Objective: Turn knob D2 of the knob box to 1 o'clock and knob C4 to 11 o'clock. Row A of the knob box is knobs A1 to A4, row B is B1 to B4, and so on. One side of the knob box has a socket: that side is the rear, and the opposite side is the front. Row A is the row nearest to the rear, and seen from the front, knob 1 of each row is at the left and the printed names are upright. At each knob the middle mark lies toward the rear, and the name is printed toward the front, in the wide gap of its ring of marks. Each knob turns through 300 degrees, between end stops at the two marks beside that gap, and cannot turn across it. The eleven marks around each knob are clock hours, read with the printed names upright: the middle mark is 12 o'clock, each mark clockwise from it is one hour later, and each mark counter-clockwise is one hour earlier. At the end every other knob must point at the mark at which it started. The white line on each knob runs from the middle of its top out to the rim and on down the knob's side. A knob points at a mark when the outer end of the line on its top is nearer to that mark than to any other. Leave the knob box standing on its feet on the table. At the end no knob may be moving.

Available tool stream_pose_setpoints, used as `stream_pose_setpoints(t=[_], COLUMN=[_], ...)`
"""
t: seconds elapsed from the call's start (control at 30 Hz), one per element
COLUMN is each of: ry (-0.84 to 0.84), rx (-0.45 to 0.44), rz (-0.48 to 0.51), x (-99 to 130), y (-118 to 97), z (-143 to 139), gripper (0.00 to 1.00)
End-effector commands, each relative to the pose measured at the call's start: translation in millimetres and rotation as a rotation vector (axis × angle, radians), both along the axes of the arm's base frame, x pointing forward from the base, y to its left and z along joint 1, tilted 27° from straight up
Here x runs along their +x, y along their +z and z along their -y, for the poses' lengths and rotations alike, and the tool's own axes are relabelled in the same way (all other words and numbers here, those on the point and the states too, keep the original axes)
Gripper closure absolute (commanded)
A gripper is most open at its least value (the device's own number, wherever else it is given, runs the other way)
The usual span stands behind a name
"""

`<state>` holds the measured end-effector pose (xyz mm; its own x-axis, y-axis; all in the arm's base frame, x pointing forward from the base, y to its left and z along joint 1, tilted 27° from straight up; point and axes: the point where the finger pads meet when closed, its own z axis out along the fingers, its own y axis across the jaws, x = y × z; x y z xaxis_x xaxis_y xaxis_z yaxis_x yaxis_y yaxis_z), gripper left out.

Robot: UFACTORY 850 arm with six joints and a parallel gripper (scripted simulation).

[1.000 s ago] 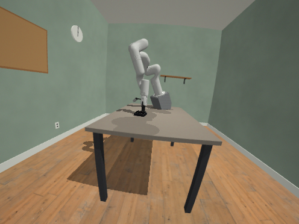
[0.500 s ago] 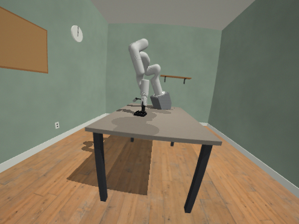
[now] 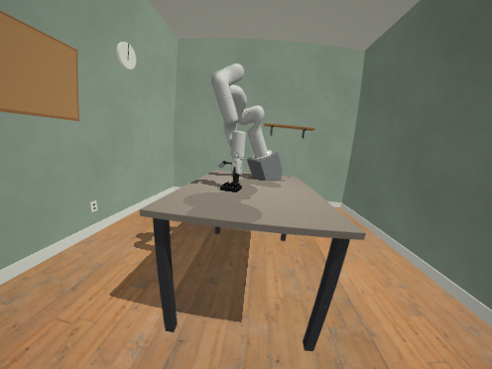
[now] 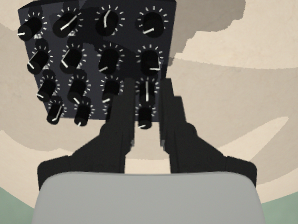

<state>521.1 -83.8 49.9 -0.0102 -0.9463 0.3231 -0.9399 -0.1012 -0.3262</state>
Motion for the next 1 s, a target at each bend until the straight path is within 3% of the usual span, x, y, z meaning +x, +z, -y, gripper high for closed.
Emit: stream_pose_setpoints(t=[0.0, 0.4, 0.97], ry=[0.000, 0.000, 0.000], rx=[0.000, 0.000, 0.000], rz=[0.001, 0.001, 0.001], x=[0.5, 0.0, -11.1], y=[0.5, 1.8, 30.6], z=[-0.1, -0.6, -10.5], gripper=[0.81, 0.81, 0.81])
